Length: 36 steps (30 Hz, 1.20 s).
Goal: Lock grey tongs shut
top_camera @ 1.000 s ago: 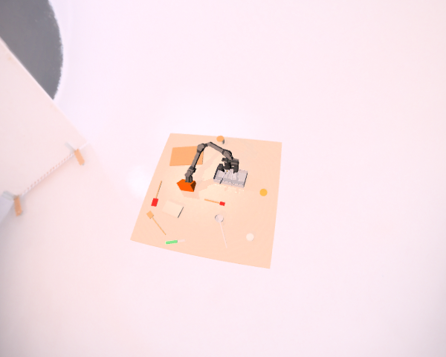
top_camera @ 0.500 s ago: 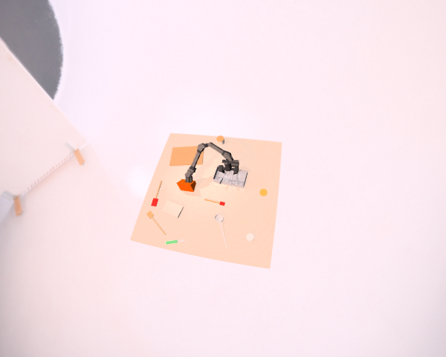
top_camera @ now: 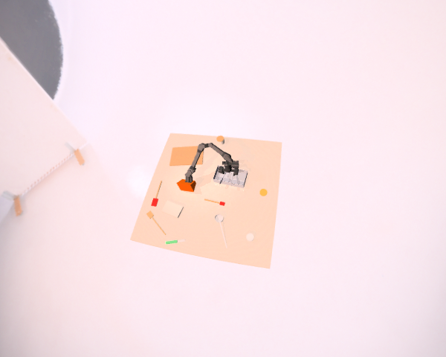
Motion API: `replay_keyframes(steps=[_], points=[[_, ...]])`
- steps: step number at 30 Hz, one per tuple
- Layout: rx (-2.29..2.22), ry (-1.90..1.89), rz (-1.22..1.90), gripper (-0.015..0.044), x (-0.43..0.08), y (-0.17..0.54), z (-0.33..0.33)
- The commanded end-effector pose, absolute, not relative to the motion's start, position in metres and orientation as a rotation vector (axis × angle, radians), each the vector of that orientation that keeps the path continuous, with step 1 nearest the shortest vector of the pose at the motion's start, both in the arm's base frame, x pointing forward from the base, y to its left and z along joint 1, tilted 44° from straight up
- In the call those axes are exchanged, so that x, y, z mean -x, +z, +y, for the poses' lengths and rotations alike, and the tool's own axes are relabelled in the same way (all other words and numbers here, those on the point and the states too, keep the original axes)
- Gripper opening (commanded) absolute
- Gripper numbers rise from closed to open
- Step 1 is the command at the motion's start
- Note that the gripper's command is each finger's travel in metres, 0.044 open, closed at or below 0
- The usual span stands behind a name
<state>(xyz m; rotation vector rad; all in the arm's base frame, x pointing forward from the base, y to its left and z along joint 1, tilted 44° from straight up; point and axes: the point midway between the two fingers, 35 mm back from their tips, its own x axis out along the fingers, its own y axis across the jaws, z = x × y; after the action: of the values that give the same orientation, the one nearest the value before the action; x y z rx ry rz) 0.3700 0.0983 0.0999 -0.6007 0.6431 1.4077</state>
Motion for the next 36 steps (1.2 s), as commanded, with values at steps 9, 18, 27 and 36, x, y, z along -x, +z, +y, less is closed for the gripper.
replay_keyframes(steps=[9, 18, 27, 36], points=[[0.6, 1.409, 0.643, 0.0367, -0.3692, 0.096, 0.1027], [0.6, 1.409, 0.643, 0.0307, -0.3692, 0.096, 0.1027], [0.6, 1.409, 0.643, 0.0247, -0.3692, 0.096, 0.1027], [0.6, 1.409, 0.643, 0.0187, -0.3692, 0.096, 0.1027]])
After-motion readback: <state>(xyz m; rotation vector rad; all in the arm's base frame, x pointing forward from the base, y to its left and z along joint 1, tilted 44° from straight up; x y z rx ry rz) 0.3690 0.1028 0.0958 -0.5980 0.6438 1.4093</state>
